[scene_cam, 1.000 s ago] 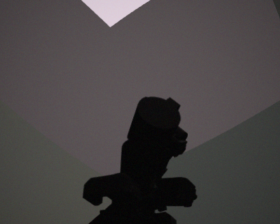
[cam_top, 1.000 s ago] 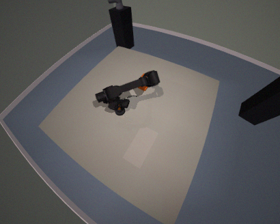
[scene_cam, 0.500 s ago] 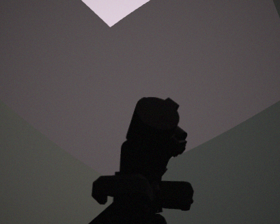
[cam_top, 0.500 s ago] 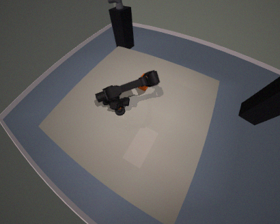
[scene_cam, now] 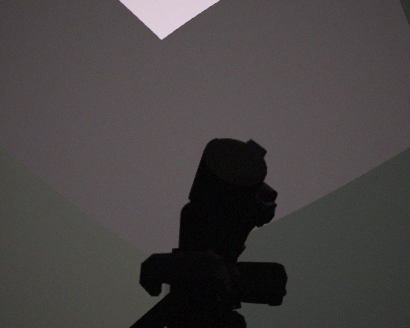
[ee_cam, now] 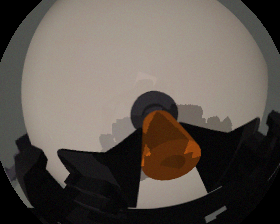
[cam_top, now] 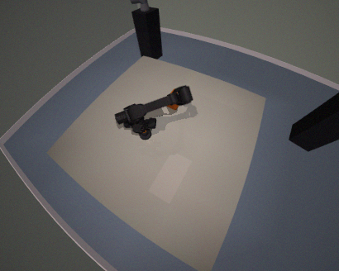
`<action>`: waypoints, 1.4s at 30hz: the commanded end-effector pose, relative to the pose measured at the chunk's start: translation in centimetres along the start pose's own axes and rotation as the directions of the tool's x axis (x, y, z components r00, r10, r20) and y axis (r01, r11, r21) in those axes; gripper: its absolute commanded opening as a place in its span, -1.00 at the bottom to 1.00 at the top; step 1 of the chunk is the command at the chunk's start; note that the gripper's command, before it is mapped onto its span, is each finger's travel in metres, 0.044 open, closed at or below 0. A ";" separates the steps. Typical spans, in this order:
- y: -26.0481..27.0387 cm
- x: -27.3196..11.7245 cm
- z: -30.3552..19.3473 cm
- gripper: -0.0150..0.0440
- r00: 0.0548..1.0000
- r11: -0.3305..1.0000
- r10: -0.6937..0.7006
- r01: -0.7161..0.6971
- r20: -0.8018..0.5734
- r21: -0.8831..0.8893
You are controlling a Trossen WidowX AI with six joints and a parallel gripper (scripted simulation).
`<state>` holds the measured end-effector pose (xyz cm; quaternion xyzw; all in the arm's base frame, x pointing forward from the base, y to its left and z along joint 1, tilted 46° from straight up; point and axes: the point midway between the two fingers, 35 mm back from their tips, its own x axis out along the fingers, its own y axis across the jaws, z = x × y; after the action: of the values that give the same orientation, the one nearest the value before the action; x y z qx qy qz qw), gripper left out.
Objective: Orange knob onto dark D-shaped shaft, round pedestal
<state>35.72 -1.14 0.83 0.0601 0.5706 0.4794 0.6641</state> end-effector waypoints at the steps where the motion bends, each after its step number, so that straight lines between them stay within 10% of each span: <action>1: 0.0 -0.2 0.2 -0.49 1.000 1.000 -0.005 0.005 0.004 -0.006; 42: 0.0 -0.2 -0.1 -0.49 1.000 1.000 -0.005 0.005 0.004 -0.015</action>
<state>35.37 -1.12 0.66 0.0611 0.5707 0.4791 0.6641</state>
